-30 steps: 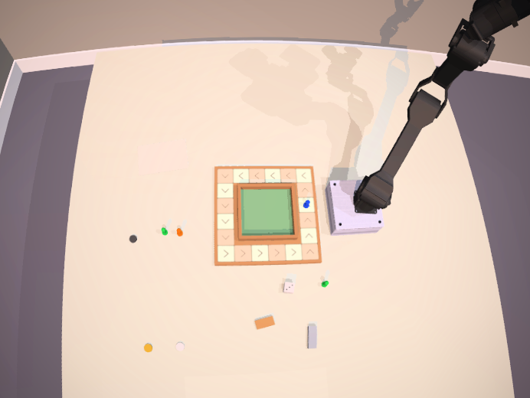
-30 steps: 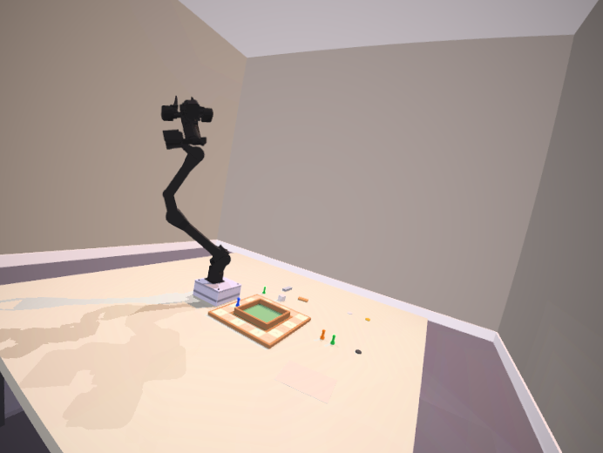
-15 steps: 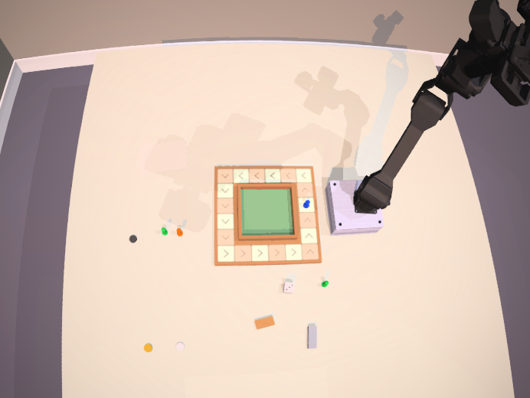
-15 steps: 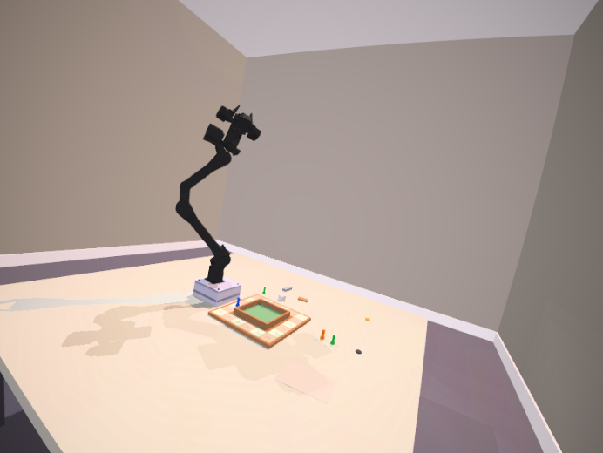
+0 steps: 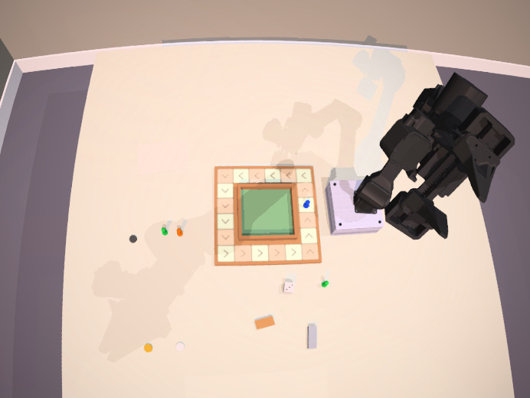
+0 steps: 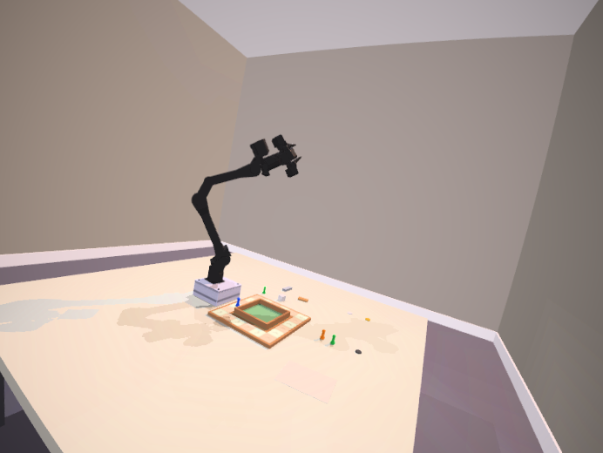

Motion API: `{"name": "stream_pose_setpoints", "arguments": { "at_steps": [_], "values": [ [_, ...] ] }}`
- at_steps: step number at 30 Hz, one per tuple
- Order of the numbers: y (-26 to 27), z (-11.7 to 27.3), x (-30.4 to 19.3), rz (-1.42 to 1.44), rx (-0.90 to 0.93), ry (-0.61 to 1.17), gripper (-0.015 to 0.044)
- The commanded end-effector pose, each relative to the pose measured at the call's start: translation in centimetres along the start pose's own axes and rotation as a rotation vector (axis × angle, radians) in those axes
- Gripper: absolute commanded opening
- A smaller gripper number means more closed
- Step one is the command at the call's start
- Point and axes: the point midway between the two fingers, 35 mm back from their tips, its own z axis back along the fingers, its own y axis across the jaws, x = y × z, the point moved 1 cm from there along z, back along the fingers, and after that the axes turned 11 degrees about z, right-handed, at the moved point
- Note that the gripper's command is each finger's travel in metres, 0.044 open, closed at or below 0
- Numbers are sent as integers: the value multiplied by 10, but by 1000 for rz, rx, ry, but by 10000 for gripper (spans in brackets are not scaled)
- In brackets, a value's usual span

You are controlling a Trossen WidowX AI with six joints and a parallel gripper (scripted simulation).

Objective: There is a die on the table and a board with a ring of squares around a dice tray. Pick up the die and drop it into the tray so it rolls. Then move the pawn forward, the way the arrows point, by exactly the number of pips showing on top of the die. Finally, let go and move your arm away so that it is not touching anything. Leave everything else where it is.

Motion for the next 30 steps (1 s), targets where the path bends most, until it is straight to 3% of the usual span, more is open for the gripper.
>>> {"name": "stream_pose_setpoints", "arguments": {
  "at_steps": [1,9,17,30],
  "values": [
    [-62,-12,-6,11,-174,13,275],
    [-178,-11,-24,7,-506,66,275],
    [-286,18,-52,-18,-838,162,275],
    [-440,146,-106,-17,-1492,474,275]
  ]
}}
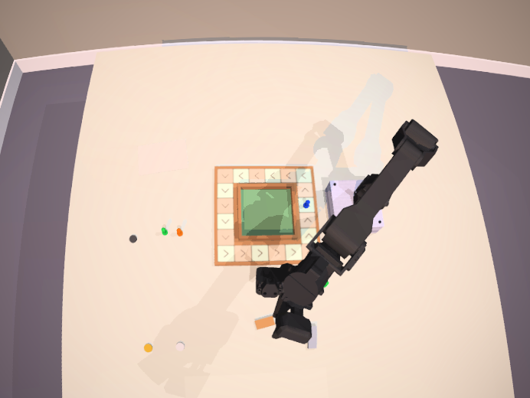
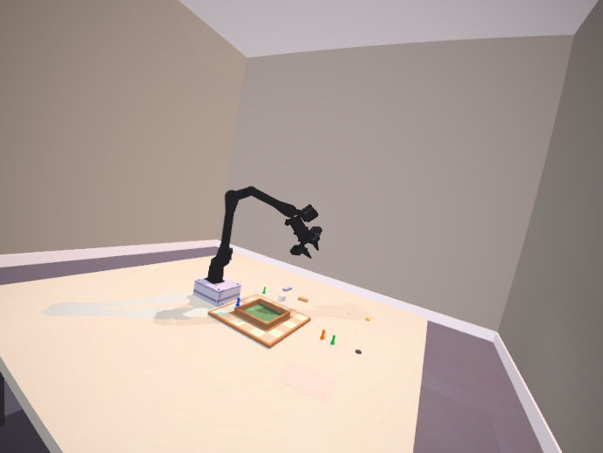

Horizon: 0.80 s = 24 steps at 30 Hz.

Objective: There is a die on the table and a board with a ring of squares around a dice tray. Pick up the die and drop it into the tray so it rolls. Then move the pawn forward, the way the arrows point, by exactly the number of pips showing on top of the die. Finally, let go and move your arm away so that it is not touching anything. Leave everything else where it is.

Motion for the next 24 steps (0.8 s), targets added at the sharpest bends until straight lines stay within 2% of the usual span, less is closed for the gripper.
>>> {"name": "stream_pose_setpoints", "arguments": {
  "at_steps": [1,6,10,24],
  "values": [
    [-54,-31,-22,26,-208,110,275],
    [-120,-50,-53,68,-460,277,275],
    [-163,-46,-83,96,-615,401,275],
    [-175,-62,-90,97,-622,407,275]
  ]
}}
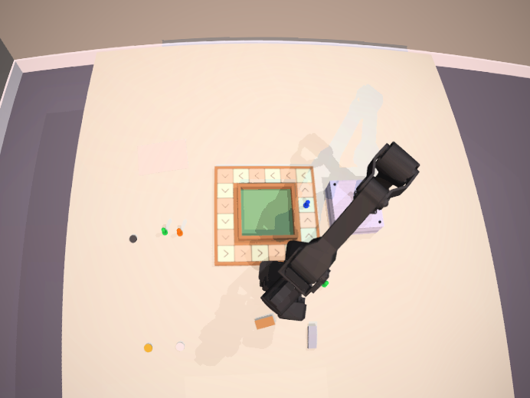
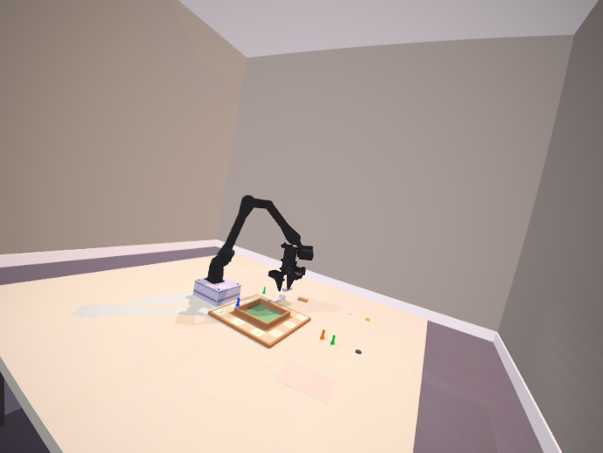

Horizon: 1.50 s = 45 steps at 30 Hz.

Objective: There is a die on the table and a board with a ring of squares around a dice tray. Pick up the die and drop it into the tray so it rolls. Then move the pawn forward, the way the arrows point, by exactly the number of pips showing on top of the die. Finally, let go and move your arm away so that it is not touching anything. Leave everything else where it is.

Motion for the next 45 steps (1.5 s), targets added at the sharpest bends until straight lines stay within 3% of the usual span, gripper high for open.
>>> {"name": "stream_pose_setpoints", "arguments": {
  "at_steps": [1,25,31,38,41,45],
  "values": [
    [-2,-7,-2,4,-13,9,275],
    [-2,-39,-2,4,-14,9,275],
    [-2,-39,-2,4,-14,9,118],
    [-2,-39,-2,4,-14,9,71],
    [-1,-35,-1,4,-13,9,0],
    [4,-9,0,4,-13,9,0]
  ]
}}
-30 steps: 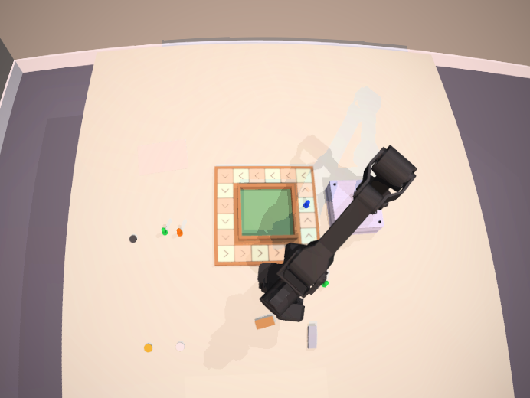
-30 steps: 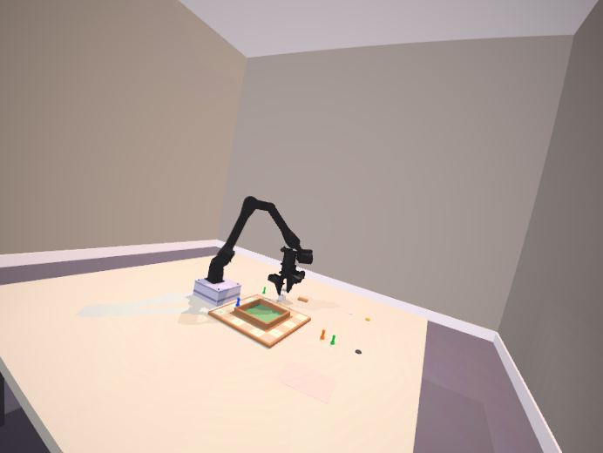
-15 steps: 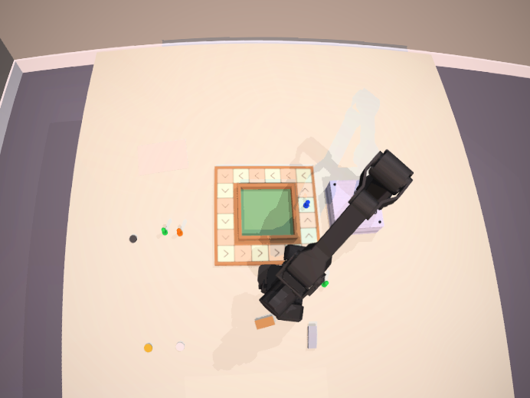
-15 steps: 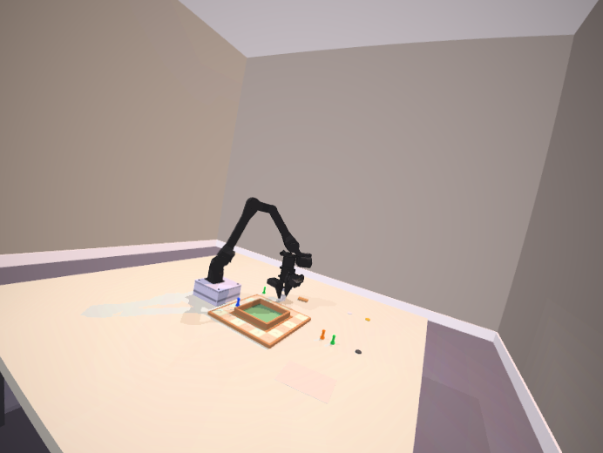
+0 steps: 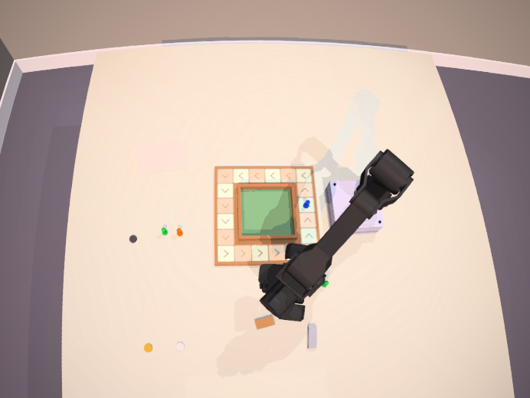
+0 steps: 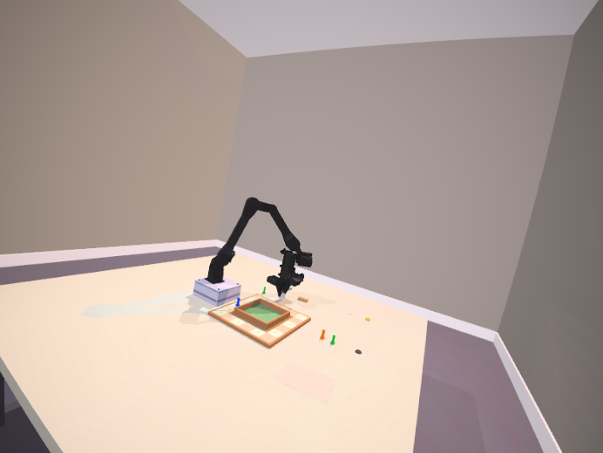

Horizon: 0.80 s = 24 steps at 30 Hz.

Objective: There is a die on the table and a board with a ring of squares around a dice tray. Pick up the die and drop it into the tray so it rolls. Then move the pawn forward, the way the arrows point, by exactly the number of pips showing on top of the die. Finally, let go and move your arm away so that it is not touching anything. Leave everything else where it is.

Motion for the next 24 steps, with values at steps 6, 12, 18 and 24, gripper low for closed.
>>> {"name": "stream_pose_setpoints", "arguments": {
  "at_steps": [6,12,18,24],
  "values": [
    [8,64,0,-1,12,-16,0],
    [6,107,-8,-1,12,-16,0],
    [2,111,-7,2,12,-16,0],
    [-23,106,10,28,9,-18,0]
  ]
}}
